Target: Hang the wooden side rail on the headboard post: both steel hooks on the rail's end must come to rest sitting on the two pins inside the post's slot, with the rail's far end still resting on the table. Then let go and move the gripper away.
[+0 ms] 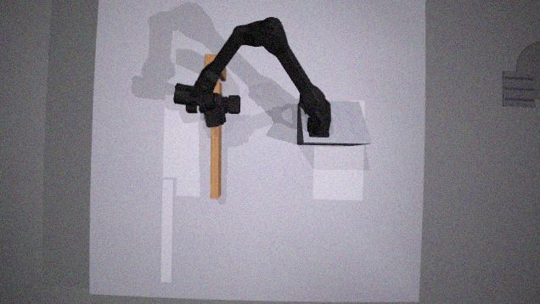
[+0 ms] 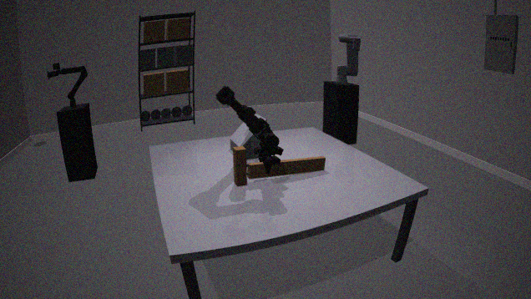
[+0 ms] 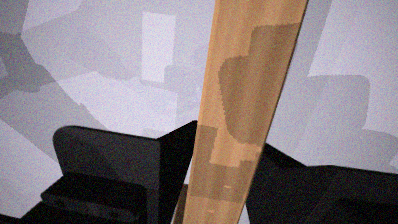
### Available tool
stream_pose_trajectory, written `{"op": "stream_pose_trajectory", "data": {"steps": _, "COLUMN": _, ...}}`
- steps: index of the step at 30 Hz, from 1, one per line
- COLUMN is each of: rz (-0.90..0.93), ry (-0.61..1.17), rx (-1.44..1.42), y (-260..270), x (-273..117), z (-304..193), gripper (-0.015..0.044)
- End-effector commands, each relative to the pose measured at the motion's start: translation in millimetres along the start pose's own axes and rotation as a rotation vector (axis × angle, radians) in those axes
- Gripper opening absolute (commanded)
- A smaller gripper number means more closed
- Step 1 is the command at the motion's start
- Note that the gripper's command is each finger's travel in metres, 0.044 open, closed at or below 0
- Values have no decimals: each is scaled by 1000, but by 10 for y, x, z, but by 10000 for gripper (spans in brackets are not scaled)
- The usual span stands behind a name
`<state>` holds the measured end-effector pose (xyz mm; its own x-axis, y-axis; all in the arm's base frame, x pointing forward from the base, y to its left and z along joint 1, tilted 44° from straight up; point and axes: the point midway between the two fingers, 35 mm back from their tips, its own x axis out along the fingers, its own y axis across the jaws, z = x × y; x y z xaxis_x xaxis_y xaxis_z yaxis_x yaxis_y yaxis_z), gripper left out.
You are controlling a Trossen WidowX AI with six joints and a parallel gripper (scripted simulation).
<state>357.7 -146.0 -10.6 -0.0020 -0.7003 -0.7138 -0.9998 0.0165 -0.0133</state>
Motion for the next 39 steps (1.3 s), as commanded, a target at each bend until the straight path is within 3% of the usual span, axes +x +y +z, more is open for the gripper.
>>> {"op": "stream_pose_trajectory", "data": {"steps": 1, "rz": -11, "ry": 3, "rx": 1, "y": -14, "x": -28, "z": -30, "gripper": 0}}
{"op": "stream_pose_trajectory", "data": {"steps": 39, "rz": -11, "ry": 3, "rx": 1, "y": -19, "x": -35, "z": -73, "gripper": 0}}
